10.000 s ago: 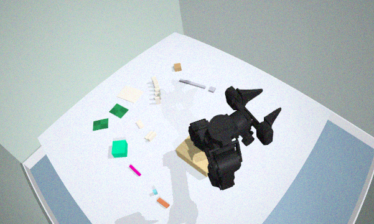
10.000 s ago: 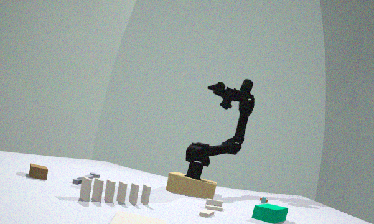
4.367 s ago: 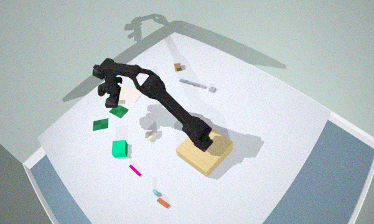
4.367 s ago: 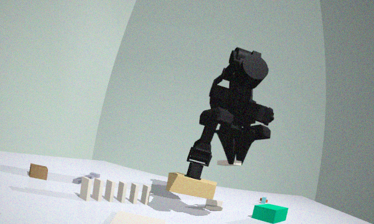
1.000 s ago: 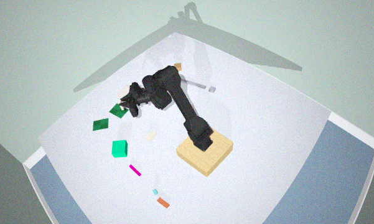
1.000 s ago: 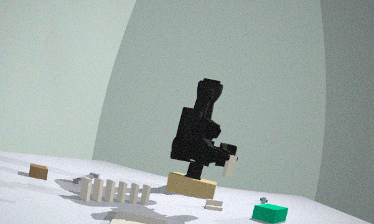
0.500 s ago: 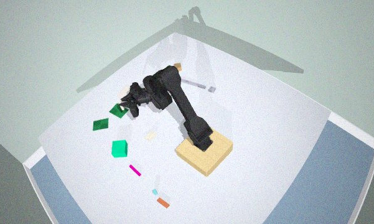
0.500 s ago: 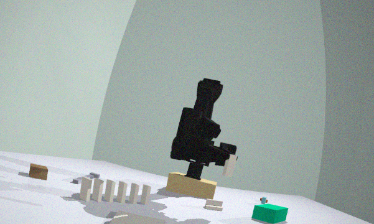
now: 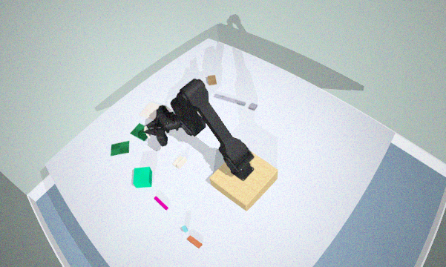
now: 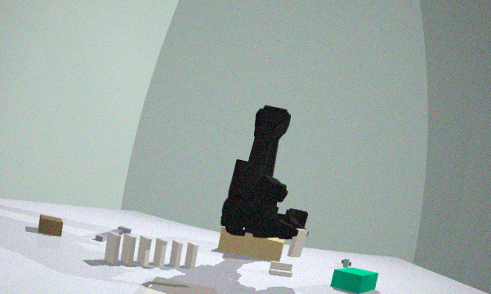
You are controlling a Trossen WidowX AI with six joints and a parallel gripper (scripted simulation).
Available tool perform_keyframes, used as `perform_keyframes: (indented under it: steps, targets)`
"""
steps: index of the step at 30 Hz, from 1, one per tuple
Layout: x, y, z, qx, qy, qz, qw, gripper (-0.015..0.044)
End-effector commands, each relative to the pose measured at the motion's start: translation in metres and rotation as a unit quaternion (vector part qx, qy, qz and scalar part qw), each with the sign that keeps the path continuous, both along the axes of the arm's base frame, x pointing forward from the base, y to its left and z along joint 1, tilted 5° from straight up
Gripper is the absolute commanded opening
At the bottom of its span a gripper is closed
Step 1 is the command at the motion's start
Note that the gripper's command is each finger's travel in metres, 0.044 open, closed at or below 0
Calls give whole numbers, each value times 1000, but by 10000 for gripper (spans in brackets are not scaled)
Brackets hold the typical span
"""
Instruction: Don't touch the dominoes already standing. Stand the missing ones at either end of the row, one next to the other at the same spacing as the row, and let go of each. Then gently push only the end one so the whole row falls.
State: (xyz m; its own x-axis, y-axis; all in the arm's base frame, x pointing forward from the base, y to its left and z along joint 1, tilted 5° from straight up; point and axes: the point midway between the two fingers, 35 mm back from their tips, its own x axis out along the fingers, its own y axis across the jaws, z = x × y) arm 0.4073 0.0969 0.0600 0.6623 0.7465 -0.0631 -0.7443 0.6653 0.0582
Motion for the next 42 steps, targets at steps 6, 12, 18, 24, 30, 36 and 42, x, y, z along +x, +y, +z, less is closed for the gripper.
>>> perform_keyframes:
  steps: [6,12,18,24,30,36,42]
  targets:
    - [3,4,-29,-11,-2,3,1000,107]
    - [2,7,-52,-18,1,6,1000,107]
    - [1,9,-62,-21,2,7,1000,107]
    - [1,9,-62,-21,2,7,1000,107]
    - [1,9,-62,-21,2,7,1000,212]
    - [1,9,-62,-21,2,7,1000,370]
    - [1,9,-60,-21,3,7,1000,440]
